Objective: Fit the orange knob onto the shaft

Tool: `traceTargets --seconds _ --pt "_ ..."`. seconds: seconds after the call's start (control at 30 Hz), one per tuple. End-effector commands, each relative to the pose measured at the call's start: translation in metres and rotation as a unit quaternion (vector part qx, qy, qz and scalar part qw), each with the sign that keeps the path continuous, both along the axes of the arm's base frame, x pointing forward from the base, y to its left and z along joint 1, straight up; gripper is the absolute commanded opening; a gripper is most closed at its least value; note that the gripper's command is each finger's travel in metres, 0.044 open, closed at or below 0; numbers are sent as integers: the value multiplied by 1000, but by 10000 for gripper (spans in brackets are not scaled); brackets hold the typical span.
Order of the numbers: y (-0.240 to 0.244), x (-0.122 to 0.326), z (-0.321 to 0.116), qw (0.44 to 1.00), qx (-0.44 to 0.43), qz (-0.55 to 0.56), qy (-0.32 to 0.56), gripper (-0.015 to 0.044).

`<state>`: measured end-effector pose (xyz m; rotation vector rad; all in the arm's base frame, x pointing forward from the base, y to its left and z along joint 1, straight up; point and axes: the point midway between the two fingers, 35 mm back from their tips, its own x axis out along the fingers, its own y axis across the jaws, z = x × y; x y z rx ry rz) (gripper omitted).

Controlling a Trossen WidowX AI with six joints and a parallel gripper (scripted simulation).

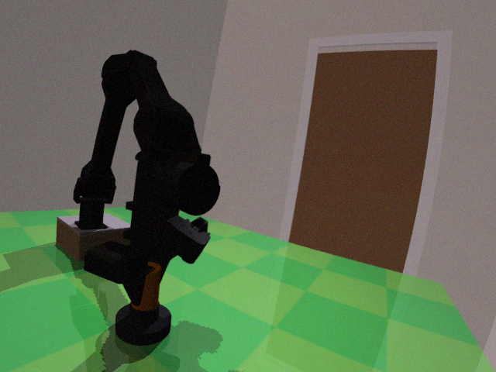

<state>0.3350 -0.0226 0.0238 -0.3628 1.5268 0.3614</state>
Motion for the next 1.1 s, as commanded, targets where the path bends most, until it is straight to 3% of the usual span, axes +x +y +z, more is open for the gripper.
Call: traceTargets --seconds 0.0,0.07,0.63,0.87,1.07 --pt "0 0 0 1000 0 0 0 0" --pt "0 0 0 1000 0 0 0 0" --pt "0 0 0 1000 0 0 0 440" --pt "0 0 3 1000 0 0 0 440" --pt "0 0 86 1000 0 0 -1 440"
